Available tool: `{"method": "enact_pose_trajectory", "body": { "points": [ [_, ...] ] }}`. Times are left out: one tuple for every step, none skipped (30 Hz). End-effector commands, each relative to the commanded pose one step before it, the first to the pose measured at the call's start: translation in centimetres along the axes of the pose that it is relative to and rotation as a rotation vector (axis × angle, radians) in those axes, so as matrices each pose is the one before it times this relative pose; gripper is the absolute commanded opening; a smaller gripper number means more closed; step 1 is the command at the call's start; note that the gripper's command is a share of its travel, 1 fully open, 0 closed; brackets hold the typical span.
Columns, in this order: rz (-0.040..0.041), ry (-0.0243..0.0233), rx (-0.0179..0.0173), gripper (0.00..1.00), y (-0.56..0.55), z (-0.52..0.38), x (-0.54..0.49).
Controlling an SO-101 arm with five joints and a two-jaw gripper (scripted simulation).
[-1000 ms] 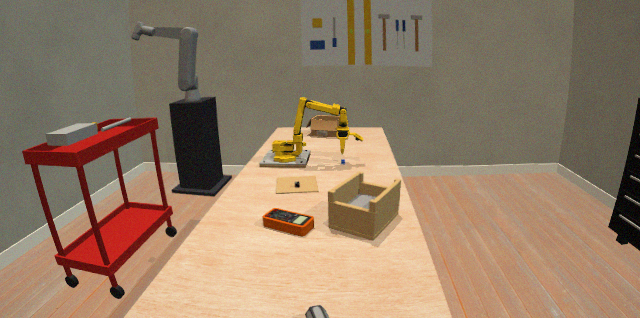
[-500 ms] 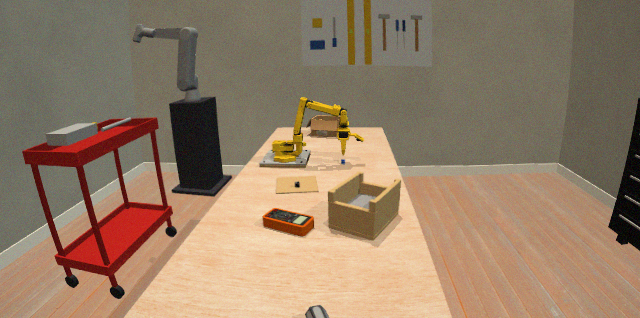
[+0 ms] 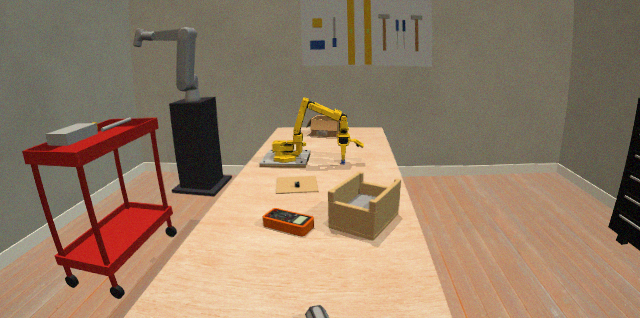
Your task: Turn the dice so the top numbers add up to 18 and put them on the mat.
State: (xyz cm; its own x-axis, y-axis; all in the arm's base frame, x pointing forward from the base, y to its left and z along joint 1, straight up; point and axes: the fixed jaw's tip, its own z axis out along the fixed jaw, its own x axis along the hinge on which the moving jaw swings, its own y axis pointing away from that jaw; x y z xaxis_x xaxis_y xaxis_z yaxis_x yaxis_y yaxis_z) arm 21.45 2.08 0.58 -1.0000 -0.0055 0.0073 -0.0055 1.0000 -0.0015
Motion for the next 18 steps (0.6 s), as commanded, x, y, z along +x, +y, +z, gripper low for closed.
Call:
{"method": "enact_pose_trajectory", "body": {
  "points": [
    [0.00291, 0.01599, 0.00006, 0.25, 0.163, 1.0289, 0.286],
    [0.00000, 0.00000, 0.00000, 0.25, 0.000, 0.1504, 0.012],
    [0.00000, 0.00000, 0.00000, 0.25, 0.000, 0.0000, 0.000],
    [0.00000, 0.00000, 0.00000, 0.25, 0.000, 0.0000, 0.000],
    [0.00002, 0.00003, 0.00000, 0.25, -0.001, 0.1410, 0.013],
    [0.00000, 0.00000, 0.00000, 0.25, 0.000, 0.1293, 0.012],
    [0.00000, -0.00003, 0.00000, 0.25, 0.000, 0.1179, 0.013],
    [0.00000, 0.00000, 0.00000, 0.25, 0.000, 0.1065, 0.012],
    [0.00000, 0.00000, 0.00000, 0.25, 0.000, 0.0933, 0.011],
    [0.00000, 0.00000, 0.00000, 0.25, -0.001, 0.0807, 0.010],
    [0.00000, 0.00000, 0.00000, 0.25, -0.001, 0.0686, 0.009],
    [0.00000, 0.00000, 0.00000, 0.25, 0.000, 0.0560, 0.007],
    [0.00000, 0.00000, 0.00000, 0.25, -0.001, 0.0446, 0.006],
    [0.00000, 0.00000, 0.00000, 0.25, 0.000, 0.0337, 0.005],
    [0.00000, 0.00000, 0.00000, 0.25, -0.001, 0.0235, 0.003],
    [0.00000, 0.00000, 0.00000, 0.25, 0.000, 0.0151, 0.002],
    [0.00000, 0.00000, 0.00000, 0.25, 0.000, 0.0078, 0.001],
    [0.00000, 0.00000, 0.00000, 0.25, 0.000, 0.0030, 0.001]
  ]
}}
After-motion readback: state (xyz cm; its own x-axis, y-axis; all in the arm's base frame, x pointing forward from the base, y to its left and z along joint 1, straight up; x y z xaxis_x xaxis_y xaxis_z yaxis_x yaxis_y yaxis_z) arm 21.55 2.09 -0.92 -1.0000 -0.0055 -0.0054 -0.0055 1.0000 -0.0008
